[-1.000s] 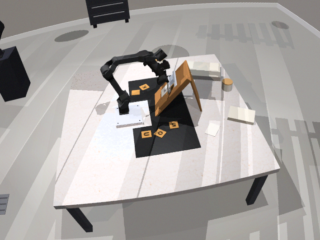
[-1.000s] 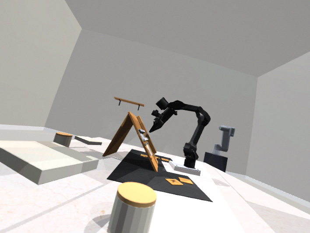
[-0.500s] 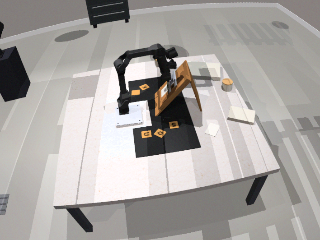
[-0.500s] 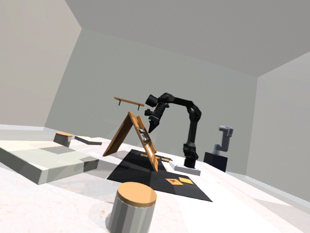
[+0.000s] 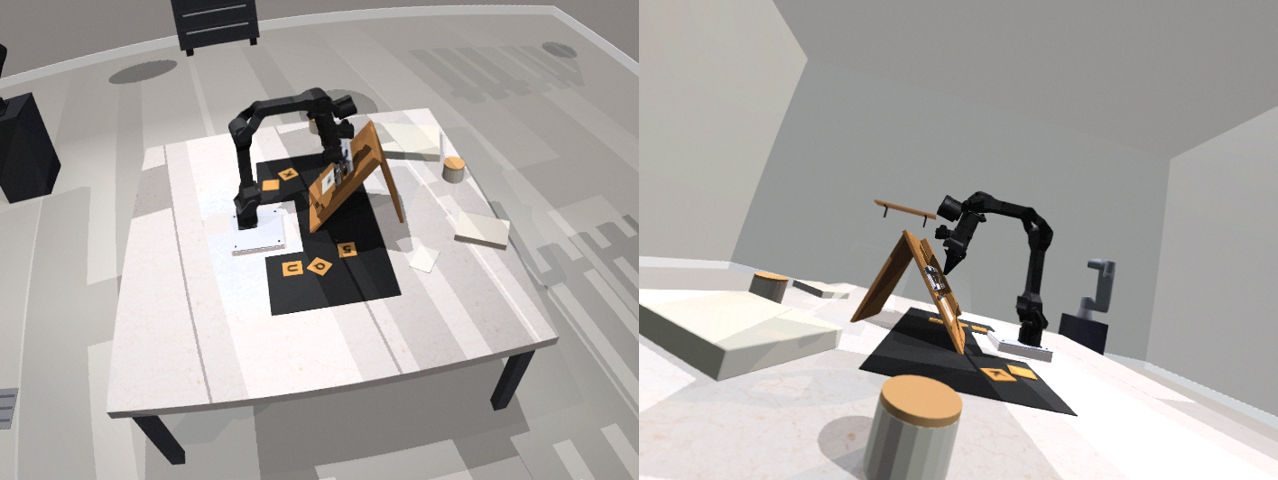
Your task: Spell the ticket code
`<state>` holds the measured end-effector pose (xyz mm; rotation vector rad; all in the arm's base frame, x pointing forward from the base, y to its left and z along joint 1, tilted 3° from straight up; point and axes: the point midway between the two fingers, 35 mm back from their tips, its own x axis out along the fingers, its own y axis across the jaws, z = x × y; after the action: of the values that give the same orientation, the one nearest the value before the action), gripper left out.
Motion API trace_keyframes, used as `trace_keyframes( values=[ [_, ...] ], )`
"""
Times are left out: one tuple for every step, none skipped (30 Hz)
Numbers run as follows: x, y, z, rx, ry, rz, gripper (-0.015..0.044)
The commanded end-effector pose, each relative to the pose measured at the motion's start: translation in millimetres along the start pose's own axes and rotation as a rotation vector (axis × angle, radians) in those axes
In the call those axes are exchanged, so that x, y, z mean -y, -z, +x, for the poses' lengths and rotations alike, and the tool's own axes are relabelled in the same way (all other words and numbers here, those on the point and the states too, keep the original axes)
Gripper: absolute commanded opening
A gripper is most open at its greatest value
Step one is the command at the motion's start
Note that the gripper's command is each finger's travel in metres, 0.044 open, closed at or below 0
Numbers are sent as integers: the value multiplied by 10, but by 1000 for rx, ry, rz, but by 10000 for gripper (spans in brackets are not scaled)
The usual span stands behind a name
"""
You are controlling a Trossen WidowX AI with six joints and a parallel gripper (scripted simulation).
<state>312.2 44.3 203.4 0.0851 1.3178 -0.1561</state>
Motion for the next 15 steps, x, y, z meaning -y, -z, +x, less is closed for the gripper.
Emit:
trace_keyframes(
  values=[
    [-9, -17, 36, -4, -2, -2, 0],
    [-9, -20, 40, -4, -2, -2, 0],
    [-10, -23, 44, -4, -2, -2, 0],
    [-11, -26, 47, -4, -2, -2, 0],
    [-11, -30, 51, -4, -2, -2, 0],
    [-12, -33, 55, -4, -2, -2, 0],
    [-12, -36, 58, -4, -2, -2, 0],
    [-12, -39, 62, -4, -2, -2, 0],
    [-13, -43, 66, -4, -2, -2, 0],
    [-13, -46, 69, -4, -2, -2, 0],
    [-13, -49, 73, -4, -2, -2, 0],
    [-14, -53, 76, -4, -2, -2, 0],
    [-14, -56, 80, -4, -2, -2, 0],
    [-14, -60, 83, -4, -2, -2, 0],
    [-15, -64, 87, -3, -2, -2, 0]
  ],
)
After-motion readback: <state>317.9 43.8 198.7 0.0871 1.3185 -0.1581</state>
